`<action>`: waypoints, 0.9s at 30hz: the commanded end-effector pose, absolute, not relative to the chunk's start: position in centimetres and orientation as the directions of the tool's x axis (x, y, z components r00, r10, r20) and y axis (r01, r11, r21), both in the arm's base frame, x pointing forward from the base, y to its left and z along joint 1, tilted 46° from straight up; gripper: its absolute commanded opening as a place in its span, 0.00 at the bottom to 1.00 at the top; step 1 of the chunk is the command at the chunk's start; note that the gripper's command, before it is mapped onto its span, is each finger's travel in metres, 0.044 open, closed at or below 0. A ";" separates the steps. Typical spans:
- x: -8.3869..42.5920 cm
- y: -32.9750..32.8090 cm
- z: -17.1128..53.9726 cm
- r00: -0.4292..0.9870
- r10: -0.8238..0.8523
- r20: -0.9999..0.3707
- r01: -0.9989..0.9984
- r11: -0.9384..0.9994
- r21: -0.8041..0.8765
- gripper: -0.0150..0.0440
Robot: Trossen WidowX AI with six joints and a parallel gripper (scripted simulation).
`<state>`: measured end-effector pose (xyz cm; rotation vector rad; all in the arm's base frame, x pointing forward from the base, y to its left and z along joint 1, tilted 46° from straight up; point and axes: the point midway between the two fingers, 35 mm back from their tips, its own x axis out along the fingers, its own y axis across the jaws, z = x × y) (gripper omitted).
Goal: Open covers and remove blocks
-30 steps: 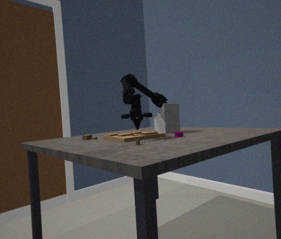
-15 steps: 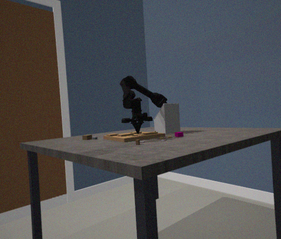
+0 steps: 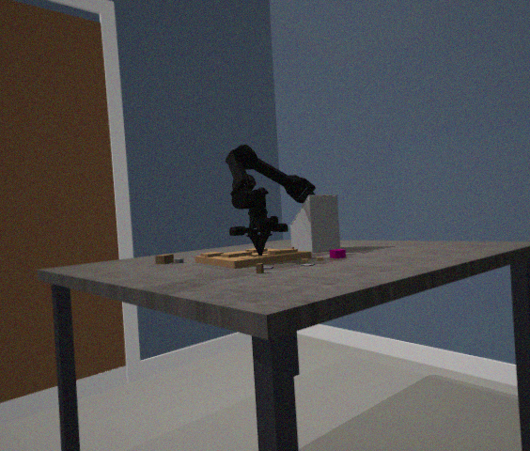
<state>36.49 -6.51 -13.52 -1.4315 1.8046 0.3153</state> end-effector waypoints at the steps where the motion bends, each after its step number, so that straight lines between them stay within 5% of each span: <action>1: 36.5 -6.7 -13.6 -0.047 -0.710 -0.703 -0.905 0.328 -0.270 0.25; 27: 36.9 -7.7 -13.0 -0.047 -0.710 -0.703 -0.905 0.329 -0.271 0.25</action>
